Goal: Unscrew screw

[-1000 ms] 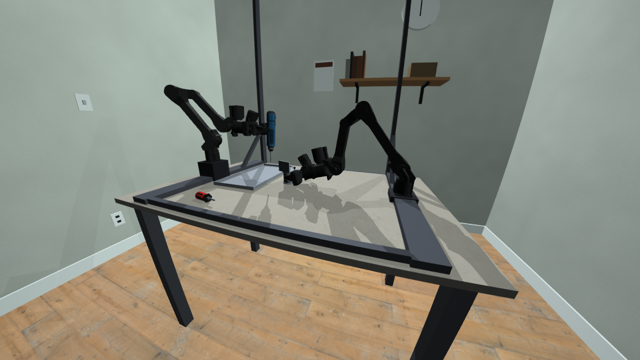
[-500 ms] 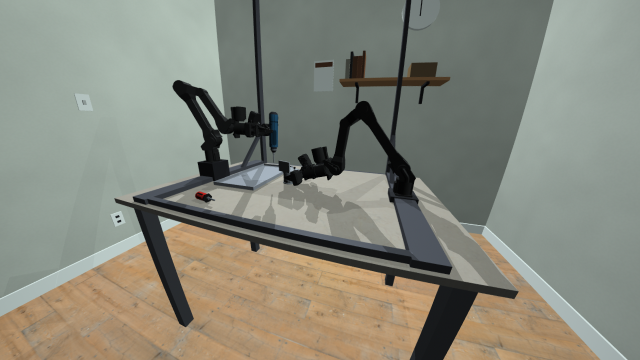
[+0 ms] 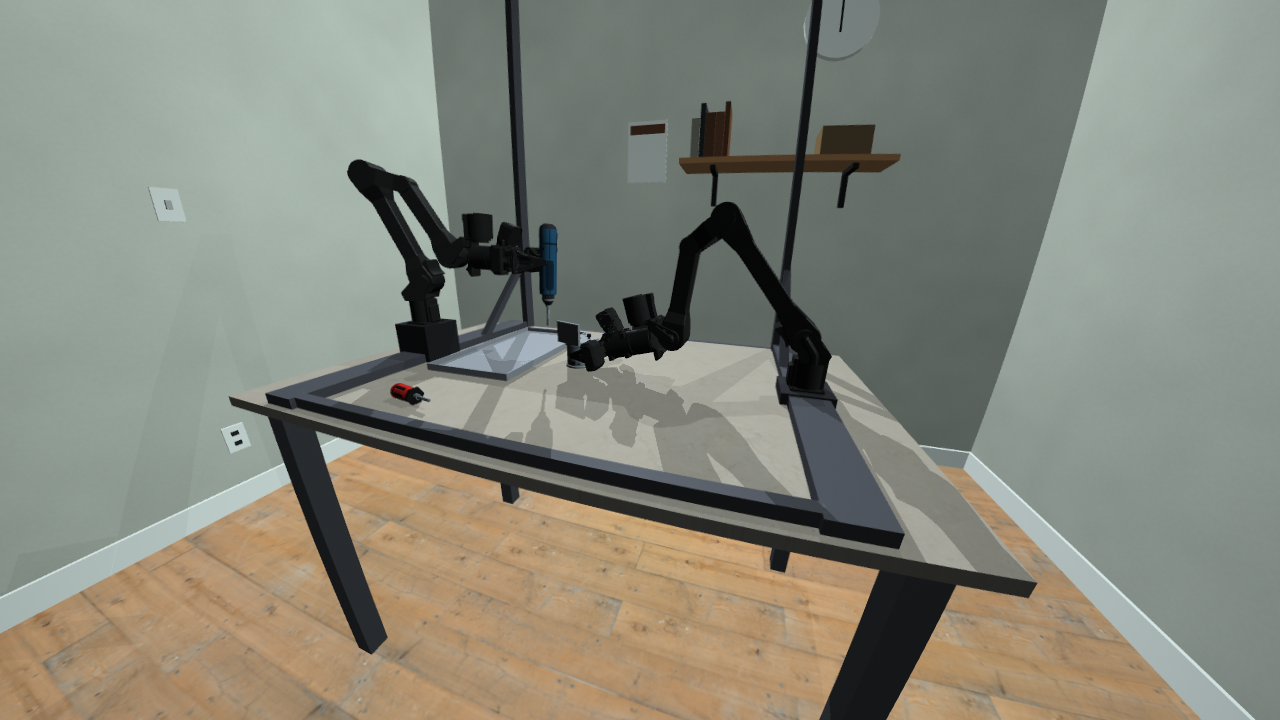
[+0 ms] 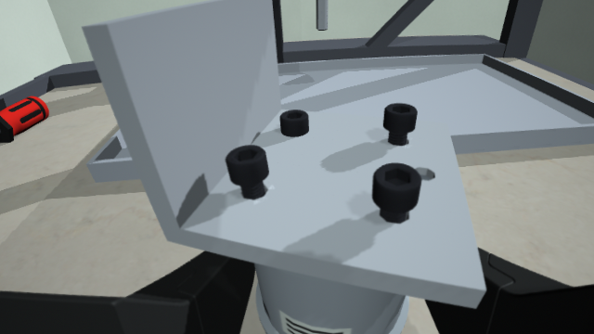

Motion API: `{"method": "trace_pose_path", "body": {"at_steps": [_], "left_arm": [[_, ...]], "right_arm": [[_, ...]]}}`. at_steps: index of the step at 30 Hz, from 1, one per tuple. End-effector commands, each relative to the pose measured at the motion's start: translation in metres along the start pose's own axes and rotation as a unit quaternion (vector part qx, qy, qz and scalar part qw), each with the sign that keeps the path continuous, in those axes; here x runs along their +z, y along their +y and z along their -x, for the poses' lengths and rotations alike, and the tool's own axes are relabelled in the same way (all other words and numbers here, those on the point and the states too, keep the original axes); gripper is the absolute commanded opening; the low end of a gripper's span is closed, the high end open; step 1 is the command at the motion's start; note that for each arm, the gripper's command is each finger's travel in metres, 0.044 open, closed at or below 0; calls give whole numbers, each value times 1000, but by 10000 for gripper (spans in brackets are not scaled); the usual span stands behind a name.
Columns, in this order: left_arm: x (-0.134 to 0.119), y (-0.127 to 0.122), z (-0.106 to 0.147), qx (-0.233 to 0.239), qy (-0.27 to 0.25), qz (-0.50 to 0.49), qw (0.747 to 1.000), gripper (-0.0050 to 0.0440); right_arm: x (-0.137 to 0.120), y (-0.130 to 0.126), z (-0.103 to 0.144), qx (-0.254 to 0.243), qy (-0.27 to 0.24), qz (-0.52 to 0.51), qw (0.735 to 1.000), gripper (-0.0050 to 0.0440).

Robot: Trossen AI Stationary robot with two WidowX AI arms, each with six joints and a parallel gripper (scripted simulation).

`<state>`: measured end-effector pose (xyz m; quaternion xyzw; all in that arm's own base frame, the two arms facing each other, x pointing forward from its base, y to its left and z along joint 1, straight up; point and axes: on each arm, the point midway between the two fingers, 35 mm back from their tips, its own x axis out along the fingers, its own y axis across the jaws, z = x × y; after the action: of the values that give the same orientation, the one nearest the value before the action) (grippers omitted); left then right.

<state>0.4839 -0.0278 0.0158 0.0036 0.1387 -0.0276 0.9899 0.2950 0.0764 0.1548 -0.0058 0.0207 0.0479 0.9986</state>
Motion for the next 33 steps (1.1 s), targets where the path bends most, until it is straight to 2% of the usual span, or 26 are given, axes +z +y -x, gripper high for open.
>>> {"method": "trace_pose_path", "body": {"at_steps": [1, 5, 18, 33], "left_arm": [[12, 0, 0, -1, -13, 0, 1000, 243], [12, 0, 0, -1, -13, 0, 1000, 243], [12, 0, 0, -1, -13, 0, 1000, 243], [12, 0, 0, -1, -13, 0, 1000, 243]], "right_arm": [[20, -2, -12, 0, -27, -7, 1000, 161], [20, -5, -18, 0, -27, -7, 1000, 161], [23, -23, -58, 0, -41, -11, 999, 161], [26, -23, -59, 0, -45, -11, 999, 161]]}}
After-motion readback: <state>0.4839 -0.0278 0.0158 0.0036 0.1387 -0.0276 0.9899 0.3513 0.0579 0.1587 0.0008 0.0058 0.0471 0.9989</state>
